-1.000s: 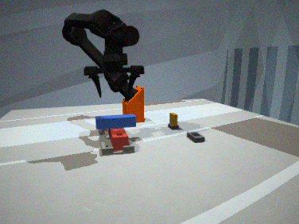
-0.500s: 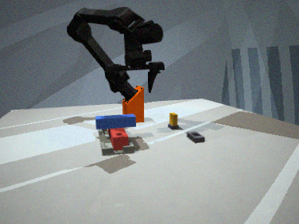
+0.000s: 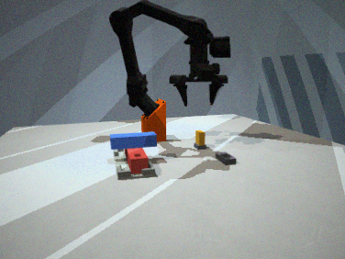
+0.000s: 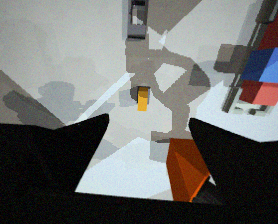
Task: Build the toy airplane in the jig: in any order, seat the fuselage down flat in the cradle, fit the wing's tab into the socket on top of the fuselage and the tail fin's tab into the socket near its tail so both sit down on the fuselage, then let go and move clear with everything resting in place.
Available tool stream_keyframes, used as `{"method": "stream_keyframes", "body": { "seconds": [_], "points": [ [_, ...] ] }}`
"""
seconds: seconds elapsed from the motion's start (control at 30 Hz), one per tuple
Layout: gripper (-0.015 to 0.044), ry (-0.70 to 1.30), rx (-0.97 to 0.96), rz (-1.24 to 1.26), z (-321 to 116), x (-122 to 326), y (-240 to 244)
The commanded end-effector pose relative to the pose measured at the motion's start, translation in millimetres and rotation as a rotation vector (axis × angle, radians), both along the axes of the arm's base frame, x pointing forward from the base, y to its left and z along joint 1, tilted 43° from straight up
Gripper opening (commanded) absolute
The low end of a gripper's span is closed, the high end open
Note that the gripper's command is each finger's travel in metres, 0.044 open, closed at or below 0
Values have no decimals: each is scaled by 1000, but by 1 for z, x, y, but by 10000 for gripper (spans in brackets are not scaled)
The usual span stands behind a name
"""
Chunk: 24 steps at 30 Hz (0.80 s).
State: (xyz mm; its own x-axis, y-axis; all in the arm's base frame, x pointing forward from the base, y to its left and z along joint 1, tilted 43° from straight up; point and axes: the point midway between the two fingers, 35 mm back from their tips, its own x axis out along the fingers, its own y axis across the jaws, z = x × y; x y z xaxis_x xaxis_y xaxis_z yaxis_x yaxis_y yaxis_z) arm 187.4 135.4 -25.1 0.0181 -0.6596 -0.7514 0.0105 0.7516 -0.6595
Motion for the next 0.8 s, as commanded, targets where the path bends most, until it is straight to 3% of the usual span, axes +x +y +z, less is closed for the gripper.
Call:
{"method": "stream_keyframes", "body": {
  "seconds": [0.0,0.23,0.77],
  "points": [
    [440,-11,-7,-23,-9,-8,5],
    [440,-12,-9,-23,-49,-7,-31],
    [440,-13,-9,-23,-64,-7,-45]
  ]
}}
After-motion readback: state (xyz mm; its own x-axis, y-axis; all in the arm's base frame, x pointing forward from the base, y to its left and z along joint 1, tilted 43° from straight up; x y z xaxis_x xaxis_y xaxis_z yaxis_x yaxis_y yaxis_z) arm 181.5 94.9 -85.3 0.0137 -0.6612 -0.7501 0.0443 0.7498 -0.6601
